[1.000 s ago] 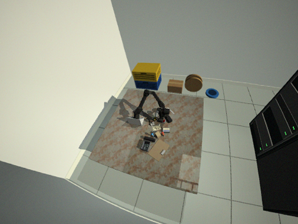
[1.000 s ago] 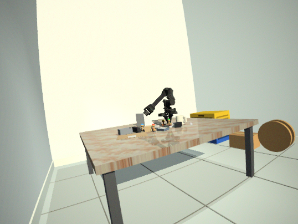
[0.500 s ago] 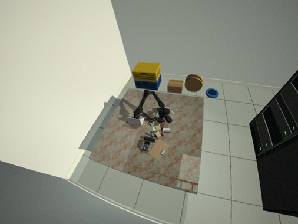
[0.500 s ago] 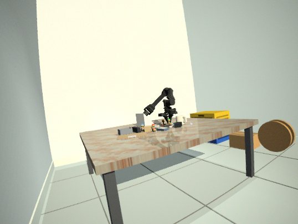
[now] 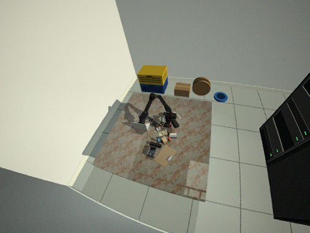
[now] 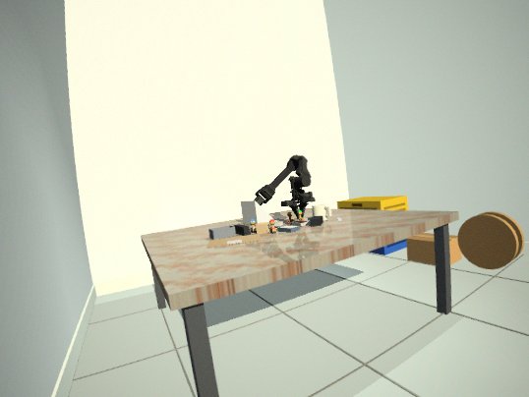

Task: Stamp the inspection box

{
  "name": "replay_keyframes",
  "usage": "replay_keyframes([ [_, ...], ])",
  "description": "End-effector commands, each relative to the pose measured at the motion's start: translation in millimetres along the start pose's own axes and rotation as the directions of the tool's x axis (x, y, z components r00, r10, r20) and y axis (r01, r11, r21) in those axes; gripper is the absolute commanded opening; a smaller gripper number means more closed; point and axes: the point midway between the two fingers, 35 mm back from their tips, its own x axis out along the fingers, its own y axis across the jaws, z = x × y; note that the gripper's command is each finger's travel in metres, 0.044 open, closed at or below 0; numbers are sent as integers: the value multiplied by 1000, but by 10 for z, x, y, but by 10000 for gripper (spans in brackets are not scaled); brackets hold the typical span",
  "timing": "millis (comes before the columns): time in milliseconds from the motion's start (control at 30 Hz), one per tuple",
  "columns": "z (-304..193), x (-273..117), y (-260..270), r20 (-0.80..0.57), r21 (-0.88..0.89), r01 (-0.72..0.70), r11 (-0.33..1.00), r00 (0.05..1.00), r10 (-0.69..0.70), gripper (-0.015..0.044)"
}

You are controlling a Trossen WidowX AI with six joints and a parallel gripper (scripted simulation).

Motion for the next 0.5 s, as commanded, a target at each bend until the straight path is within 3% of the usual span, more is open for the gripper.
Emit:
replay_keyframes([
  [0, -6, 13, 14, -6, -2, -5, 1000, 1000, 5, 0],
  [467, -3, -55, 14, -6, -2, -5, 1000, 1000, 5, 0],
])
